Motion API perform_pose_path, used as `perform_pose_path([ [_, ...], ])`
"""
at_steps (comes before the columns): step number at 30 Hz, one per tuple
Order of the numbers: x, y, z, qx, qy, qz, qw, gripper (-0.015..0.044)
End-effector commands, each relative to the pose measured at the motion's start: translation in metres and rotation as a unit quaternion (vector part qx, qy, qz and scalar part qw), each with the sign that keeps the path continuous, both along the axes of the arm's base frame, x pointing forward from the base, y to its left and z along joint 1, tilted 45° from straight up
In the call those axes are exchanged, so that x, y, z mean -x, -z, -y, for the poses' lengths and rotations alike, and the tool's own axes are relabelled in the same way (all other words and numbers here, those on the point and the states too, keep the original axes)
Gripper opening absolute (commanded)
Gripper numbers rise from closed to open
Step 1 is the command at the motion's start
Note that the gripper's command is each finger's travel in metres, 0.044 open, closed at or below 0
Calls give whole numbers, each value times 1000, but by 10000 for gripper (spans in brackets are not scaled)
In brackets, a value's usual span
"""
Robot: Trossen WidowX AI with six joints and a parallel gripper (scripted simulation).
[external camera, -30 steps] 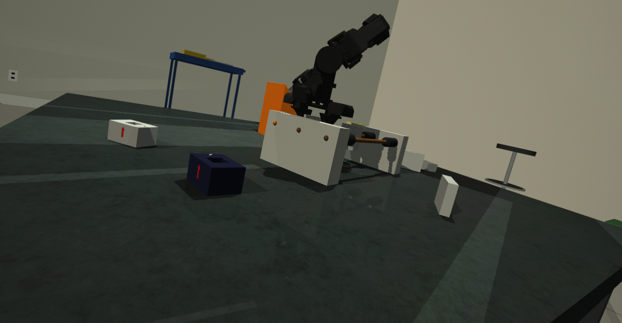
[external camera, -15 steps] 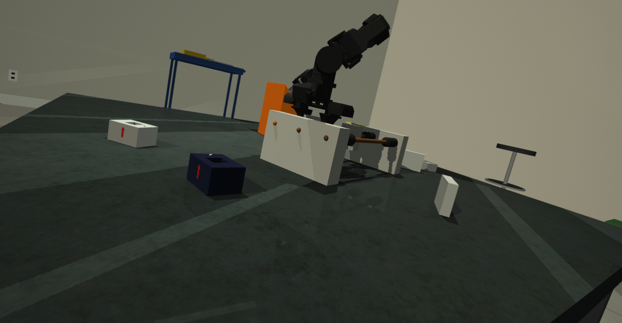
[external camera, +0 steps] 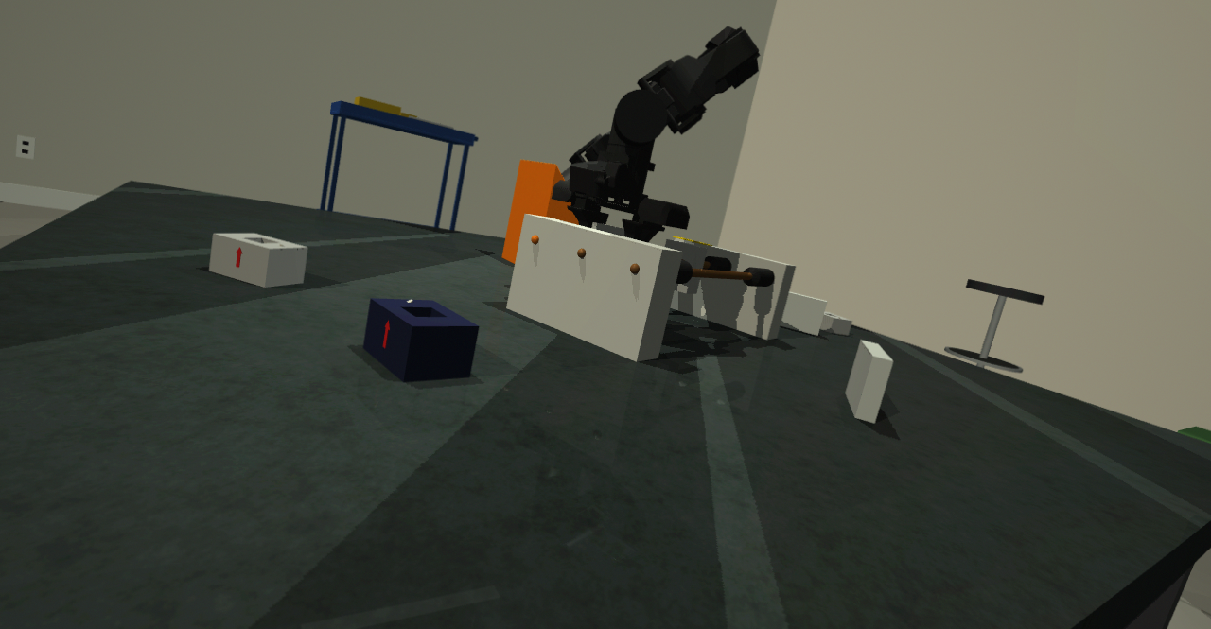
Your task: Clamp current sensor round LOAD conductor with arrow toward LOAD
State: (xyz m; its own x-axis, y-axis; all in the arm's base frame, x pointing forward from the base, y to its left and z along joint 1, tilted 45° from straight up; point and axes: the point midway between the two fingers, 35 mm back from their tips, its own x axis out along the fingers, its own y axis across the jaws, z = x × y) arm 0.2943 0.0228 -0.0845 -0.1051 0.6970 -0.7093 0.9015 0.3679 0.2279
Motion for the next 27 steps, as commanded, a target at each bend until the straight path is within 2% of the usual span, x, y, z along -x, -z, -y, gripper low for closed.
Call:
perform_pose_path([
  [1,0,0,0,0,1,0,1000,0],
  [23,-2,3,-5,0,-1,0,1000,0],
  [27,-2,0,-1,1,-1,0,1000,105],
])
